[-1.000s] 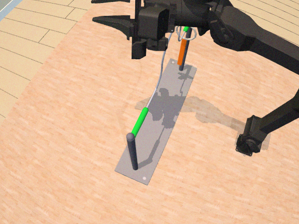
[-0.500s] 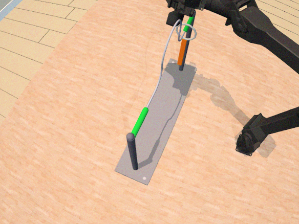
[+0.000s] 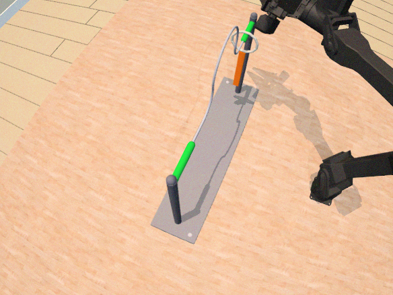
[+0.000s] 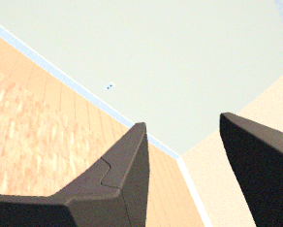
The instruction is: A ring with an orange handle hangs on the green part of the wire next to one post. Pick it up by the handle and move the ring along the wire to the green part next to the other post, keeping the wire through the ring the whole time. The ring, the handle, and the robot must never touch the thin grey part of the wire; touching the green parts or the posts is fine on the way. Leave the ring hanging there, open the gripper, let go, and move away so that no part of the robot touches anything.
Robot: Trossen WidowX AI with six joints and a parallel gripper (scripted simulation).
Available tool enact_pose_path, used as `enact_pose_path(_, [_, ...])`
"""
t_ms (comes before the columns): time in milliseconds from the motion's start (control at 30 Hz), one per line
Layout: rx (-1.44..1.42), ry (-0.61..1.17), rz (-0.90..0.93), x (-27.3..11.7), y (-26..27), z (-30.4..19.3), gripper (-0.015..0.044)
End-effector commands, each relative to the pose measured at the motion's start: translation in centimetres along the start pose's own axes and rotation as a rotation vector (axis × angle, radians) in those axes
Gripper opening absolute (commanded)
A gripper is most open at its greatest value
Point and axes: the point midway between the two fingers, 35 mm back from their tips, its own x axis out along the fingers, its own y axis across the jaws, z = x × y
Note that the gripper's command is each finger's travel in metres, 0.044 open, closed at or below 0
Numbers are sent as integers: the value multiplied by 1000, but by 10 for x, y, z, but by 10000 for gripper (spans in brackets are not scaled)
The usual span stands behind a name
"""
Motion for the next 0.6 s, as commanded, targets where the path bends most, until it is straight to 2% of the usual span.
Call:
enact_pose_path(0, [100,6,48,-3,28,-32,160])
enact_pose_path(267, [323,-8,152,-25,91,-83,160])
enact_pose_path(567, [597,-17,259,-70,161,-117,160])
